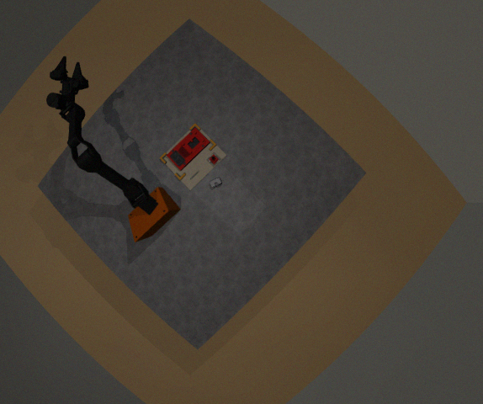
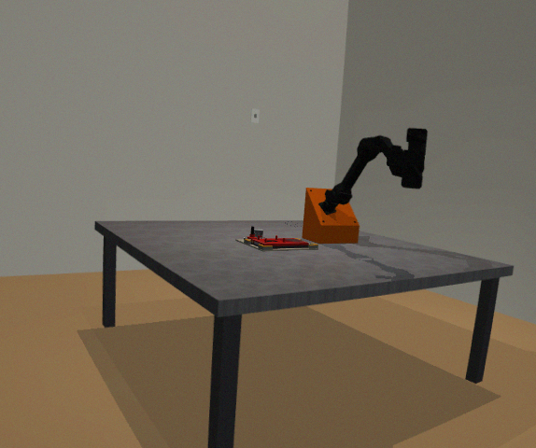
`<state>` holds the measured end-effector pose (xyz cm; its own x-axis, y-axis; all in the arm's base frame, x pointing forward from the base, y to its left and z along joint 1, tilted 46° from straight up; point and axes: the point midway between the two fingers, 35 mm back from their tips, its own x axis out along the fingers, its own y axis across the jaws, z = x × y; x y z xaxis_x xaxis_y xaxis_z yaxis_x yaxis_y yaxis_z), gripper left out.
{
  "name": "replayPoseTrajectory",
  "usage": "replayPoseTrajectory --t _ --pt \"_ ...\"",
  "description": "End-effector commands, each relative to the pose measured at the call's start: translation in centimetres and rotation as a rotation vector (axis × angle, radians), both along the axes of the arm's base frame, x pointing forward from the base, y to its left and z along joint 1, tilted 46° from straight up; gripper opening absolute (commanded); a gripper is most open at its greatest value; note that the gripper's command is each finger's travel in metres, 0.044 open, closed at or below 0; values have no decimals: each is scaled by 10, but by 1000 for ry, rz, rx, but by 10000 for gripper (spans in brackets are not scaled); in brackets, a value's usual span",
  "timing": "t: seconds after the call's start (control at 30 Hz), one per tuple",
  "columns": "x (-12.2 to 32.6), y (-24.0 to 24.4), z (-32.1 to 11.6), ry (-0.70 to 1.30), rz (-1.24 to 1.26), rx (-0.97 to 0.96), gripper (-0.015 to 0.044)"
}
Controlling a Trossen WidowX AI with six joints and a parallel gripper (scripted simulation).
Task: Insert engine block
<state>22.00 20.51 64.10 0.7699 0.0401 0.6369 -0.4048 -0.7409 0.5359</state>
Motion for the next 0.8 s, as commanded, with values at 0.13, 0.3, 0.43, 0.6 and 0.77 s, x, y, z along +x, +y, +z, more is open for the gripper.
replayPoseTrajectory --t 0.13,0.3,0.43,0.6,0.77 --pt "17 -7 -8 10 -74 -57 440" --pt "28 -9 -13 17 -121 -106 440" --pt "41 -9 -20 30 -169 -169 440" --pt "57 -9 -30 47 -226 -247 440" --pt "76 -3 -43 68 -299 -390 440"
